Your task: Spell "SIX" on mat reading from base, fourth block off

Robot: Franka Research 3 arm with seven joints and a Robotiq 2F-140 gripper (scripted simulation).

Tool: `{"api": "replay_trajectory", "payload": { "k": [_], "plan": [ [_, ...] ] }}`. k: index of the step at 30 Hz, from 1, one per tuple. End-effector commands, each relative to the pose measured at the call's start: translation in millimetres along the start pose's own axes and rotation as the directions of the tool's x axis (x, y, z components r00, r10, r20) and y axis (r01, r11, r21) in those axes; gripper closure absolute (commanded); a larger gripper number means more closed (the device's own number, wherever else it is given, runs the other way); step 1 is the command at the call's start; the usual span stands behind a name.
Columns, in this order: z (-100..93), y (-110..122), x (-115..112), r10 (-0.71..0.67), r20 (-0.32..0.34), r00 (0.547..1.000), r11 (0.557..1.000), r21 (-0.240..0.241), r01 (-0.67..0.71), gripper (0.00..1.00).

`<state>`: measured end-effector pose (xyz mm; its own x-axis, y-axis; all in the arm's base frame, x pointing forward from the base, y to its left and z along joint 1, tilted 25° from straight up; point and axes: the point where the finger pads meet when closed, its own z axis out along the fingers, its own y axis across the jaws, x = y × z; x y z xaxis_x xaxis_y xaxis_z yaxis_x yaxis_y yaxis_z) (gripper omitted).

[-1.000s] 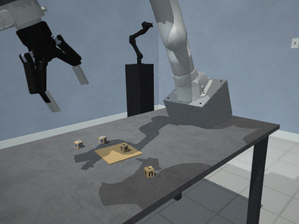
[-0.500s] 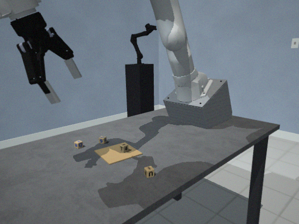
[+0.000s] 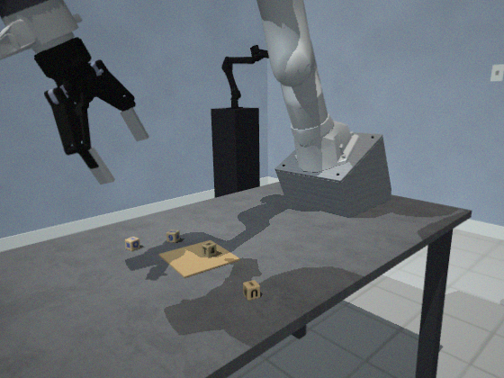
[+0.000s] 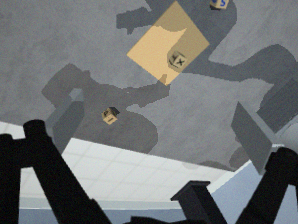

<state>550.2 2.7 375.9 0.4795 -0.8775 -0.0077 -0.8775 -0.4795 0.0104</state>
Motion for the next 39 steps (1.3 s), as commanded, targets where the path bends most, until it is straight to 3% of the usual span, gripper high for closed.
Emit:
{"api": "replay_trajectory", "payload": {
  "k": [1,18,35,39],
  "plan": [
    [0.1,-7,3,0.108,-0.005,0.994,0.994,0.029,-0.107,0.0],
    [30.6,-7,1,0.346,0.005,0.938,0.937,0.04,-0.346,0.0],
    [60.8,-4,-2,0.561,0.018,0.827,0.826,0.047,-0.562,0.0],
    [71.3,-2,-3,0.629,0.024,0.777,0.775,0.049,-0.629,0.0]
  ]
}}
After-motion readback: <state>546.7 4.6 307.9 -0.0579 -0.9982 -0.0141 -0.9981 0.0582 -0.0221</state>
